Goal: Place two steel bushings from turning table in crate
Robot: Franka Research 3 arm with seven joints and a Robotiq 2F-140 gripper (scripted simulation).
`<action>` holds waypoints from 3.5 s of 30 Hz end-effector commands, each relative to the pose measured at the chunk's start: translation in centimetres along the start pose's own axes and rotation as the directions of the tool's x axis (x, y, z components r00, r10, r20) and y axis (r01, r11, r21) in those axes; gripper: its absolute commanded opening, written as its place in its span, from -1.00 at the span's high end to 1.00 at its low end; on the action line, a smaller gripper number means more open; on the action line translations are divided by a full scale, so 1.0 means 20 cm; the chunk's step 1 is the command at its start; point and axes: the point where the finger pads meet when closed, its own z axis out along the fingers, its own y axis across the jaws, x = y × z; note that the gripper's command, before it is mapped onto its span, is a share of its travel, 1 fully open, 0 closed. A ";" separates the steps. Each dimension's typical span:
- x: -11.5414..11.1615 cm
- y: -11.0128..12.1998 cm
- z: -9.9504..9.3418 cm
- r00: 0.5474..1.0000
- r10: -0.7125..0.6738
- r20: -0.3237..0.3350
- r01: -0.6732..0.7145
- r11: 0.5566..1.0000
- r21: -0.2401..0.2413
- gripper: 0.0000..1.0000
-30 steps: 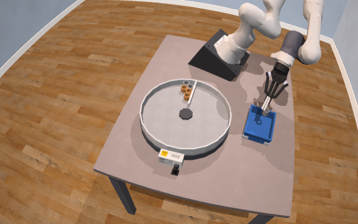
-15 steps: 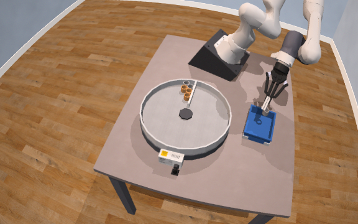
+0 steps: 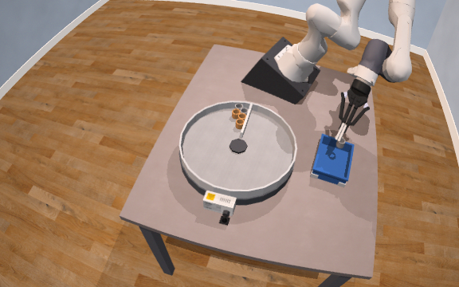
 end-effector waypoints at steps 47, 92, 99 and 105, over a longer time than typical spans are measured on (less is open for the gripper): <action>0.15 -0.01 0.18 1.000 0.010 0.001 -0.010 1.000 0.004 1.00; 0.19 -0.01 0.23 1.000 0.010 0.001 -0.010 1.000 0.004 1.00; 0.19 0.00 0.23 1.000 0.010 0.001 -0.010 1.000 0.004 1.00; 0.19 0.00 0.23 1.000 0.010 0.001 -0.010 1.000 0.004 1.00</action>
